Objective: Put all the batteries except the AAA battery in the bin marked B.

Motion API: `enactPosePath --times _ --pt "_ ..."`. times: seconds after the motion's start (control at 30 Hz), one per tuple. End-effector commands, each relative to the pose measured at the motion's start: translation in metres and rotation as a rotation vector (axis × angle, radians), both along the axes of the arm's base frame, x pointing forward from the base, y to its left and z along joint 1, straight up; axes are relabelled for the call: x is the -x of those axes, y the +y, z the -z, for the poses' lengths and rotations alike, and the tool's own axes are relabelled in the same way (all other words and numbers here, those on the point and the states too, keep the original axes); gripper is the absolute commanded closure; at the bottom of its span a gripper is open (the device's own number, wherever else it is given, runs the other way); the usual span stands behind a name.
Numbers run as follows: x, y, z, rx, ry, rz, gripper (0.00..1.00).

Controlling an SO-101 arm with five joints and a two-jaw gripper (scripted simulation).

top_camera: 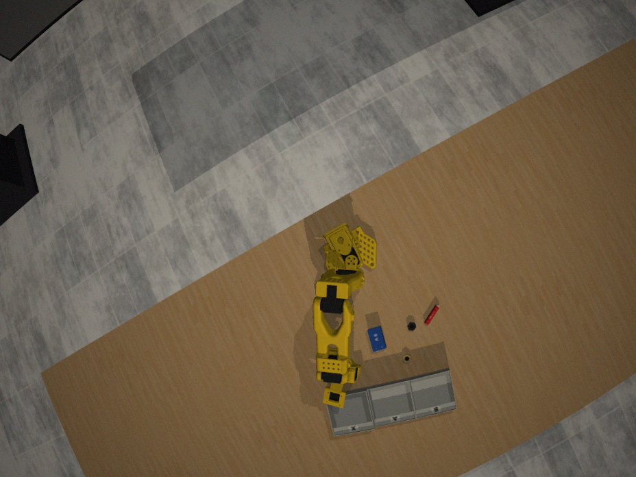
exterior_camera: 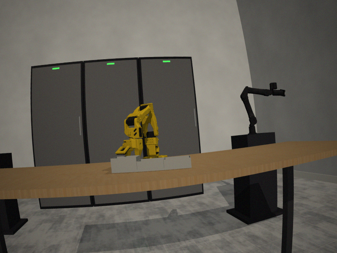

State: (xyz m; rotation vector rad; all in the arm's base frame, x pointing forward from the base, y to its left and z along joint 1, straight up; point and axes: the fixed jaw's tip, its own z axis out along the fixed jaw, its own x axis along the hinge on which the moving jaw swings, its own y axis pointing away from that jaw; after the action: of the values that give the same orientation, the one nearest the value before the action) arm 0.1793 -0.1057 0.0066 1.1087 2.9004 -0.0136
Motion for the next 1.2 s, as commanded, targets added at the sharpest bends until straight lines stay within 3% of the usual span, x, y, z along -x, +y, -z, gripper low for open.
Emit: enactPosePath --times 0.0,0.27,0.87,1.17 --pt "-0.0021 -0.0040 -0.0023 0.013 -0.024 0.017 0.79" --pt "-0.0021 -0.0040 -0.0023 0.013 -0.024 0.017 0.80" --pt "-0.0021 -0.0040 -0.0023 0.013 -0.024 0.017 0.99" --pt "-0.0021 -0.0040 -0.0023 0.013 -0.024 0.017 1.00"
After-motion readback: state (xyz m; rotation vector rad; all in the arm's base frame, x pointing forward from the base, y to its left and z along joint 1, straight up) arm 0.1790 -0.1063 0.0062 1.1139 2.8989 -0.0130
